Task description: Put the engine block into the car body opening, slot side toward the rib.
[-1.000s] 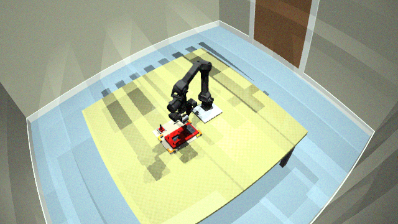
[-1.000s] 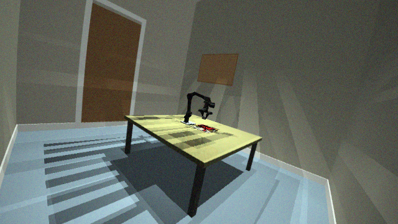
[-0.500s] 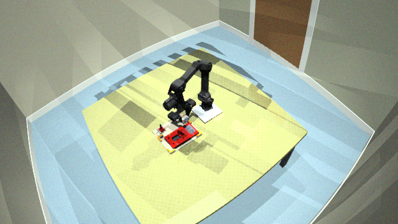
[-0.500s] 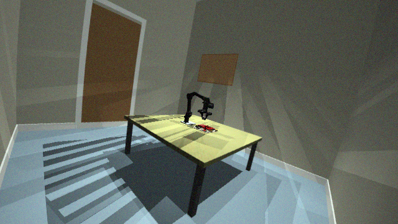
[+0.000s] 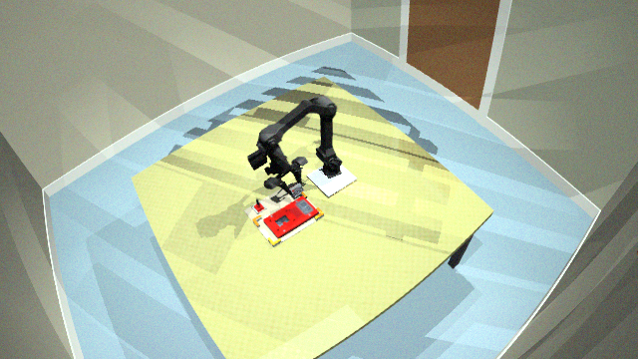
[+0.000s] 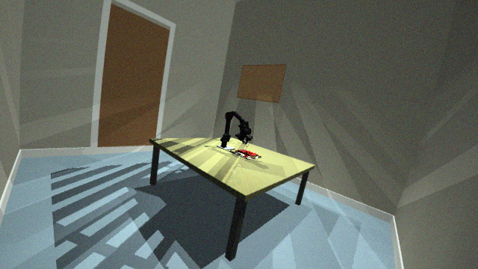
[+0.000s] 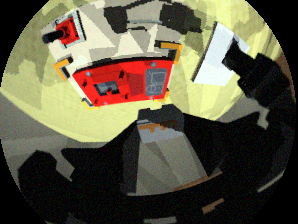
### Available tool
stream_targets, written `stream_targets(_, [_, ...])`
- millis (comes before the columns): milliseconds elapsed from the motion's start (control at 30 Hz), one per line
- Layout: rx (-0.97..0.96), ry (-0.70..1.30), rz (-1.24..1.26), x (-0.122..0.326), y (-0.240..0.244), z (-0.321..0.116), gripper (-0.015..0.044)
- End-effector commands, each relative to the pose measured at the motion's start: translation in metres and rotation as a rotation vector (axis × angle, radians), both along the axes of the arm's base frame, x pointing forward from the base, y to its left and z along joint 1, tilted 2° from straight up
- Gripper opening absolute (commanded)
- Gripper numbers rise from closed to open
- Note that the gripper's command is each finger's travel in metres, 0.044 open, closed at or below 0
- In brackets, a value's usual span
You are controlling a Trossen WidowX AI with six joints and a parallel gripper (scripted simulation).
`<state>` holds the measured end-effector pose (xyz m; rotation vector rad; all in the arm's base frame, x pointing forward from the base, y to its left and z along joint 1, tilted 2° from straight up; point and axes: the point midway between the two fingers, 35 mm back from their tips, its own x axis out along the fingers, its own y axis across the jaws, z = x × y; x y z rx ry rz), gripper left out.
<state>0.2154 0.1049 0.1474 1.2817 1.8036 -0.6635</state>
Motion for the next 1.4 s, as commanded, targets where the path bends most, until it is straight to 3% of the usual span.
stream_targets(0, [0.099, 0.029, -0.004, 0.001, -0.003, -0.002, 0.0000])
stream_targets(500, [0.245, 0.076, -0.001, 0.004, -0.008, -0.015, 0.0000])
stream_targets(1367, [0.250, 0.078, -0.001, 0.007, -0.009, -0.069, 0.0000])
